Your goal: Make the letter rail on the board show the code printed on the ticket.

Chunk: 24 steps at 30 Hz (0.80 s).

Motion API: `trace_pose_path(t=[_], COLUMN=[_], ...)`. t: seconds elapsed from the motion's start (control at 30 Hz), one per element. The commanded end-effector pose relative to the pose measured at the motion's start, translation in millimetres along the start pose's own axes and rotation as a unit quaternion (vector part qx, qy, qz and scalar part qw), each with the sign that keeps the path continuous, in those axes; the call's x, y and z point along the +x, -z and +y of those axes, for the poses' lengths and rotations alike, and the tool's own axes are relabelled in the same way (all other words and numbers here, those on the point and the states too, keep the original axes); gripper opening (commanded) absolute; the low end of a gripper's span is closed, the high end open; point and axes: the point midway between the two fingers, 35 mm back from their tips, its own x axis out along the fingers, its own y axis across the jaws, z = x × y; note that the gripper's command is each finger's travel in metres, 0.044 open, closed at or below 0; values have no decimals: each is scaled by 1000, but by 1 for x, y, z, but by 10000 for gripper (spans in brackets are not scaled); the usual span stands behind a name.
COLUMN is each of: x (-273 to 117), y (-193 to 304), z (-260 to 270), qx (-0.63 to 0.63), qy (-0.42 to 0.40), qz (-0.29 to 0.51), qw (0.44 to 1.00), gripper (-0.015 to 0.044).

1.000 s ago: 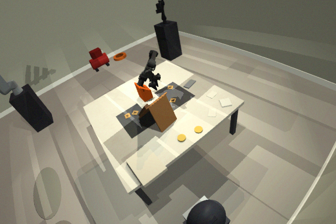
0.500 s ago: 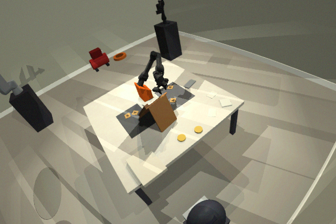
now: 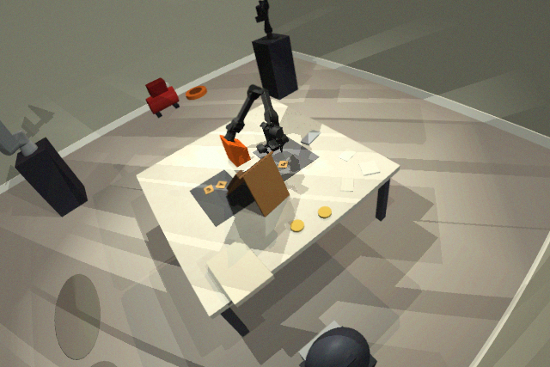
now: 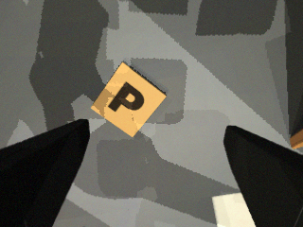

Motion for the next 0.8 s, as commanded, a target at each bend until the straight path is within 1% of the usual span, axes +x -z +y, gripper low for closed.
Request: trace_pose_path(t=[0.0, 0.07, 0.77], x=[56, 60, 65], y=[25, 27, 22], z=[33, 35, 31], qx=[276, 297, 298], qy=[30, 32, 32], qz=[22, 22, 22], qw=[960, 954, 954], gripper=[340, 340, 340])
